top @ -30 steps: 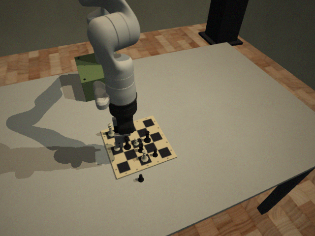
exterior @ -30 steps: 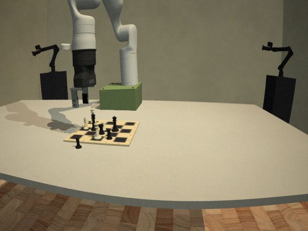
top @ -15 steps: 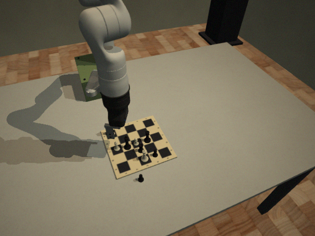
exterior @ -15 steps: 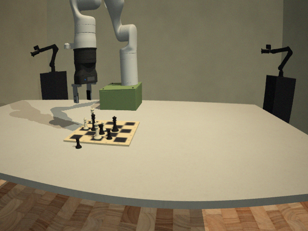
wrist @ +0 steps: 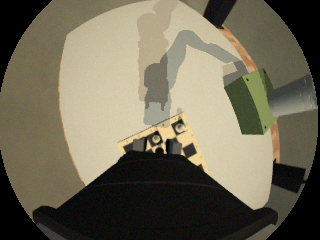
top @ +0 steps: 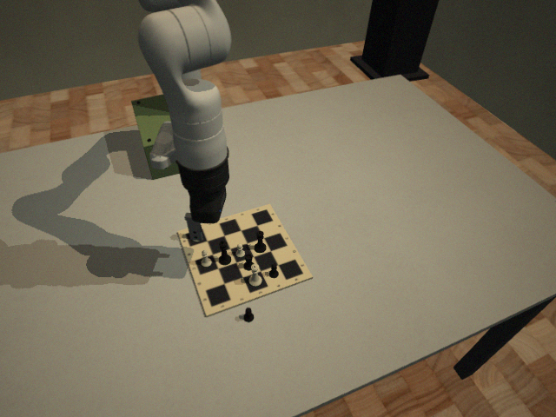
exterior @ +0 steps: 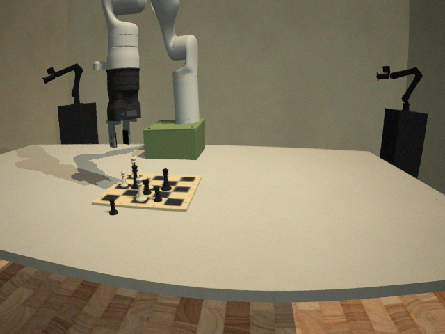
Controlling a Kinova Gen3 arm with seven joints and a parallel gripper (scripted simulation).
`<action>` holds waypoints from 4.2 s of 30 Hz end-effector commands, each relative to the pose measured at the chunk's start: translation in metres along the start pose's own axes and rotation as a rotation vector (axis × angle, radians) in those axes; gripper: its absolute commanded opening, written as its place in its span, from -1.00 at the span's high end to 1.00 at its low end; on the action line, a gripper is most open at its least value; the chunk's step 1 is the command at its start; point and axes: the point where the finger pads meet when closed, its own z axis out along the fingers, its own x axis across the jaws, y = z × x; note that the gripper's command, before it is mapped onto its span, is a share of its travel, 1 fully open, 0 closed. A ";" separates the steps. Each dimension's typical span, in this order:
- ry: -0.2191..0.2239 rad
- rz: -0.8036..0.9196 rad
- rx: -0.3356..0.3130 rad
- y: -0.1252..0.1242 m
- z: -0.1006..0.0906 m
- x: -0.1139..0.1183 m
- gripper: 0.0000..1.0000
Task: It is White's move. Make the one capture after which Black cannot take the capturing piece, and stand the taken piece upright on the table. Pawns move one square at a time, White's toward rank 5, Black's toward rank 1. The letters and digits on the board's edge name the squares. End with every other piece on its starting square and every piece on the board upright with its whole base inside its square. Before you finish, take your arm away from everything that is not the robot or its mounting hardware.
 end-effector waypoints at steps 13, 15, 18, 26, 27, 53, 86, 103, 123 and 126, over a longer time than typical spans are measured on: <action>-0.002 0.000 -0.001 0.000 -0.001 -0.001 -0.45; -0.002 0.000 -0.001 0.000 -0.001 -0.001 -0.45; -0.002 0.000 -0.001 0.000 -0.001 -0.001 -0.45; -0.002 0.000 -0.001 0.000 -0.001 -0.001 -0.45; -0.002 0.000 -0.001 0.000 -0.001 -0.001 -0.45; -0.002 -0.001 0.000 0.000 0.016 0.000 -0.45; -0.002 -0.001 0.000 0.000 0.052 0.001 -0.45; -0.002 -0.001 0.000 0.000 0.052 0.001 -0.45; -0.002 -0.001 0.000 0.000 0.052 0.001 -0.45; -0.002 -0.001 0.000 0.000 0.052 0.001 -0.45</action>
